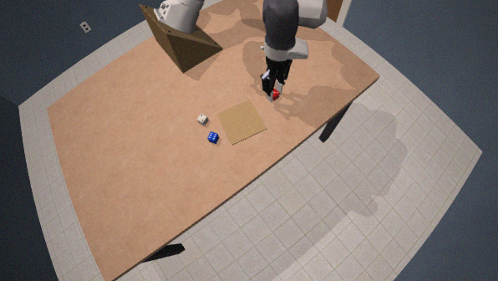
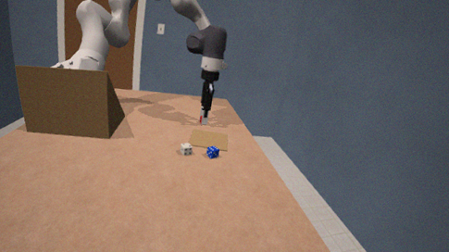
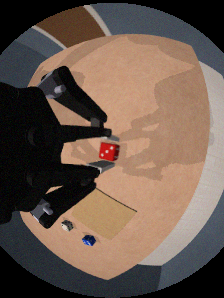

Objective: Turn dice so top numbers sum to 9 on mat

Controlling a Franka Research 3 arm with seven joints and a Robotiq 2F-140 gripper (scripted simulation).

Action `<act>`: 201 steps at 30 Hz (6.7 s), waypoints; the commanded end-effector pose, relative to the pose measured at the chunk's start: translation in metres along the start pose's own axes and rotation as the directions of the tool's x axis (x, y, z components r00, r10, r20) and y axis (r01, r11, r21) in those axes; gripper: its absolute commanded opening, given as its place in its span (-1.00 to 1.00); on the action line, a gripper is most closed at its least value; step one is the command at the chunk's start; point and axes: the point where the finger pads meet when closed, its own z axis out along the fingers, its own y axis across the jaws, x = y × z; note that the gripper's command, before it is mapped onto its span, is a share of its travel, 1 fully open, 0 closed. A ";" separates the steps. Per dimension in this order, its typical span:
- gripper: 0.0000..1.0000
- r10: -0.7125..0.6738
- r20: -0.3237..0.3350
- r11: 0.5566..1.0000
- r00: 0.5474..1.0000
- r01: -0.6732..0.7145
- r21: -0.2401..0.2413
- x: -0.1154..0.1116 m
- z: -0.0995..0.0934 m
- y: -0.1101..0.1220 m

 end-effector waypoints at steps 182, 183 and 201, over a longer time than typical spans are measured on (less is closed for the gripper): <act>-0.68 0.998 0.002 -0.055 -0.055 -0.998 0.003 0.006 -0.091 -0.001; -0.68 0.995 0.003 -0.099 -0.099 -0.995 0.003 0.006 -0.090 -0.001; -0.68 0.927 0.003 -0.374 -0.374 -0.927 0.002 0.006 -0.089 0.000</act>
